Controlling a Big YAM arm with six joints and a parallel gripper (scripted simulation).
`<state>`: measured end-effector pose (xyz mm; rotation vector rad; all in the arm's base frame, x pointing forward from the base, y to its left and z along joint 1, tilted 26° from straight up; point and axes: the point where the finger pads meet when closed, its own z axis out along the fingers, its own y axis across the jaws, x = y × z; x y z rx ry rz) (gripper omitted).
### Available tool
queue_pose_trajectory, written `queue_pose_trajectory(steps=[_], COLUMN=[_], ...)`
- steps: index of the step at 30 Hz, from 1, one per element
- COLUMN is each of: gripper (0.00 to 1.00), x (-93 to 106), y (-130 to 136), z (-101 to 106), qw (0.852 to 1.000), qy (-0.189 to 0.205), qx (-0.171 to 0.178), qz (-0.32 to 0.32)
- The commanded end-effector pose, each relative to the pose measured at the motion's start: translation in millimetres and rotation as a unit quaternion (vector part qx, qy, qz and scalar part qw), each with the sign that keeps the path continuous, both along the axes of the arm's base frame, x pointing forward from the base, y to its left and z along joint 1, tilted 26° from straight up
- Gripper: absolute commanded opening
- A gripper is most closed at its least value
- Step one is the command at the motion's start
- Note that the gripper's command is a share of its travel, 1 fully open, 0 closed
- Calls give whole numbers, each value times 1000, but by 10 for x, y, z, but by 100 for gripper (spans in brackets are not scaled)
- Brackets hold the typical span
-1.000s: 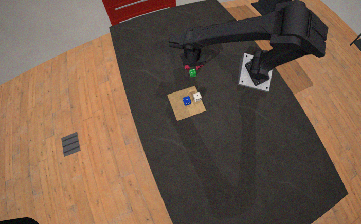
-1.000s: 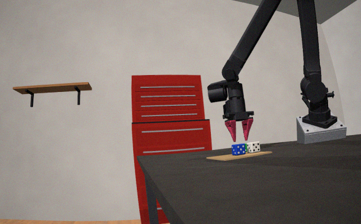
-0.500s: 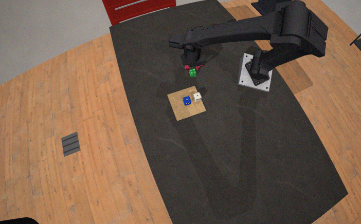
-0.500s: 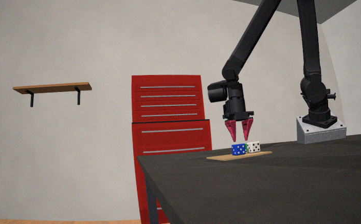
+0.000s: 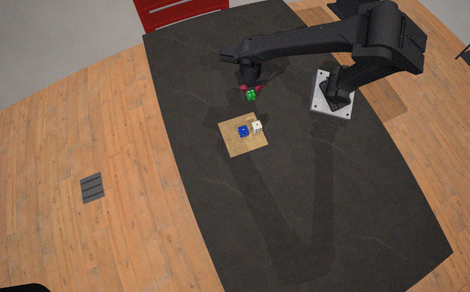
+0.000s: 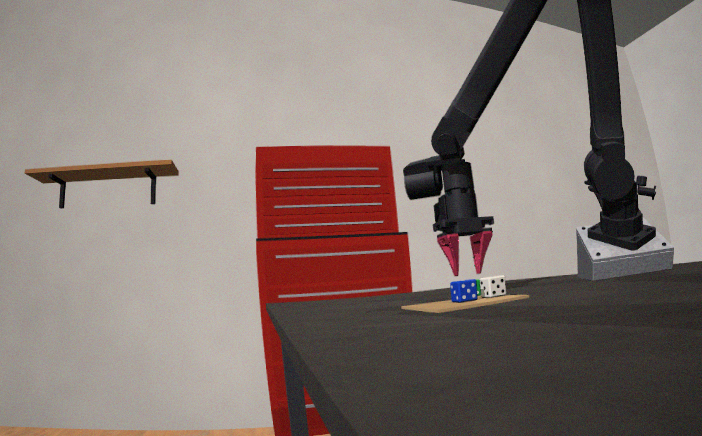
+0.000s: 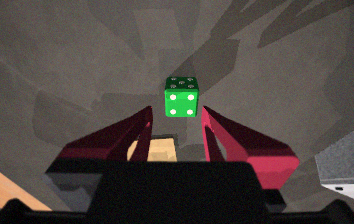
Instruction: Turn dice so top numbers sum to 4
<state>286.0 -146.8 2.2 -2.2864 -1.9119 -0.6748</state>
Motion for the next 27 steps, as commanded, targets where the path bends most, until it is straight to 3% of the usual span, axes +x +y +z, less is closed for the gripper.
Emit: queue_pose_trajectory(steps=[1, 27], gripper=[45, 45], x=[-10, -36], y=[13, -1], z=[-3, 43], qw=[1000, 1000], qy=[-1, -9], qx=[0, -7], qz=[-3, -4])
